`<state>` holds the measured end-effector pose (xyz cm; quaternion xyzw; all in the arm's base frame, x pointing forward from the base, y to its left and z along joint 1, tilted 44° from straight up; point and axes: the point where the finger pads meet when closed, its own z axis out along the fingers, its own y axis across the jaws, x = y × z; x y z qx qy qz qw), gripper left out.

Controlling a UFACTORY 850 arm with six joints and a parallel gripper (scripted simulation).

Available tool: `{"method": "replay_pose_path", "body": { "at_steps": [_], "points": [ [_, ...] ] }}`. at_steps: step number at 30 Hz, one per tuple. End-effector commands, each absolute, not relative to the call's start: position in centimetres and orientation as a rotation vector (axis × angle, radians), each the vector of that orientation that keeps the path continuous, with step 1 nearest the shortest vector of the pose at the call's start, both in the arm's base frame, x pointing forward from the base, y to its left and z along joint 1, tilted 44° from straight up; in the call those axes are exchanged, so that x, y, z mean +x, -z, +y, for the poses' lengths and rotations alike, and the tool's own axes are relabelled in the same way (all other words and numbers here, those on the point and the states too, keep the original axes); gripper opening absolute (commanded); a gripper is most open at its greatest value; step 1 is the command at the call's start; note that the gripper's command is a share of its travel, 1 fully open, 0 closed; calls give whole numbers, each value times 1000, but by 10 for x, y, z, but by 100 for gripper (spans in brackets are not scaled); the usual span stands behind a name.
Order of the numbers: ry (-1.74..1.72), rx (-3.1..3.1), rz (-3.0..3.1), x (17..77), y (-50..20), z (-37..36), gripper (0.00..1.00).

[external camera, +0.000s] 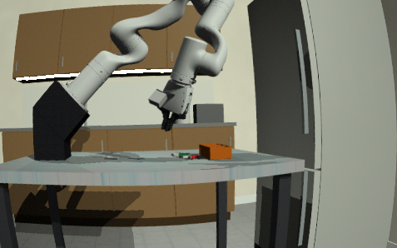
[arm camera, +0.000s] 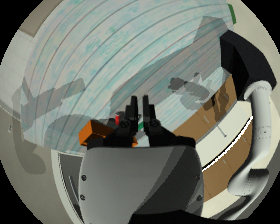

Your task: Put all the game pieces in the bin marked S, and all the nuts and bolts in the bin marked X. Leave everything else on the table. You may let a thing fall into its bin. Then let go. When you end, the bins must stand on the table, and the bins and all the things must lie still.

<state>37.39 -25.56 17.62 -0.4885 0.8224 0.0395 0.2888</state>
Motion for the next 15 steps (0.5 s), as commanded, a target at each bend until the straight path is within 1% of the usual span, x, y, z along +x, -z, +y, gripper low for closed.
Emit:
{"method": "replay_pose_path", "body": {
  "at_steps": [1, 6, 15],
  "points": [
    [19, -1444, 2102, 390, -190, -242, 7],
    [65, -1501, 2063, 395, -195, -237, 7],
    [260, -1751, 1875, 416, -218, -210, 7]
  ]
}}
